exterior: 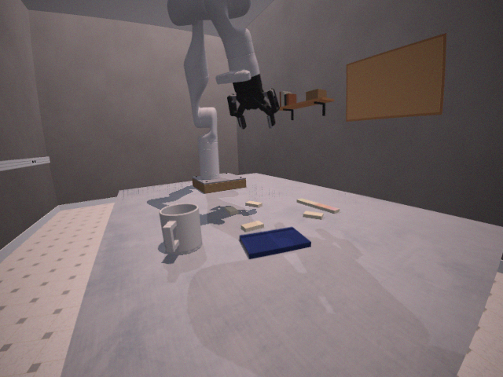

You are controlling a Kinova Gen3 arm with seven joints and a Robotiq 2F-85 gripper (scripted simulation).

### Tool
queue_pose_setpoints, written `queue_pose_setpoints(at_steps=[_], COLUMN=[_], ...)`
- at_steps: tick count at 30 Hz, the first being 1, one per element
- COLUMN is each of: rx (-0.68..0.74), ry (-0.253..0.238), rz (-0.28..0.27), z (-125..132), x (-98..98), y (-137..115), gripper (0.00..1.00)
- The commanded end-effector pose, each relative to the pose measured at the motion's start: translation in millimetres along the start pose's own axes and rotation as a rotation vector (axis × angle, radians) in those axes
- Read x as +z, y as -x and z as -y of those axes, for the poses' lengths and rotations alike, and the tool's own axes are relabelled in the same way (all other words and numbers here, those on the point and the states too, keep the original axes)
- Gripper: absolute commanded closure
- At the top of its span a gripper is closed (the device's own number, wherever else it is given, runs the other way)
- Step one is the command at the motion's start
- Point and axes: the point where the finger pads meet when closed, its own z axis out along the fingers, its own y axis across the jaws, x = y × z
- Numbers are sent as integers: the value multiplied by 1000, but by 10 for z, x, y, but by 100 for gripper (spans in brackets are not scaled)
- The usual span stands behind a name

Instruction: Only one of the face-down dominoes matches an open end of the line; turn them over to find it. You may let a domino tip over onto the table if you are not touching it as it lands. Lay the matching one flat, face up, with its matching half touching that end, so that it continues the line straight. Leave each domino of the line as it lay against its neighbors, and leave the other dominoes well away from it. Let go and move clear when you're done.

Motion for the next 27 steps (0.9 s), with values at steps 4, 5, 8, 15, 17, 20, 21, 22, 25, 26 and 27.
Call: queue_pose_setpoints(at_steps=[4, 5, 8, 15, 17, 20, 21, 22, 25, 26, 27], rx=[82, 90, 103, 117, 117, 114, 113, 112, 110, 110, 109], ry=[18, 18, 14, -7, -18, -35, -39, -44, -51, -51, -54], rz=[-176, -204, -256, -363, -394, -430, -438, -446, -457, -457, -461], z=[-67, -84, -120, -204, -232, -265, -274, -282, -295, -295, -299], x=[450, 512, 627, 850, 916, 992, 1011, 1028, 1055, 1055, 1065], y=[-155, -178, -218, -284, -295, -300, -300, -299, -296, -296, -295], gripper=[0, 0, 0, 0, 0, 0, 0, 0, 0, 0, 0])
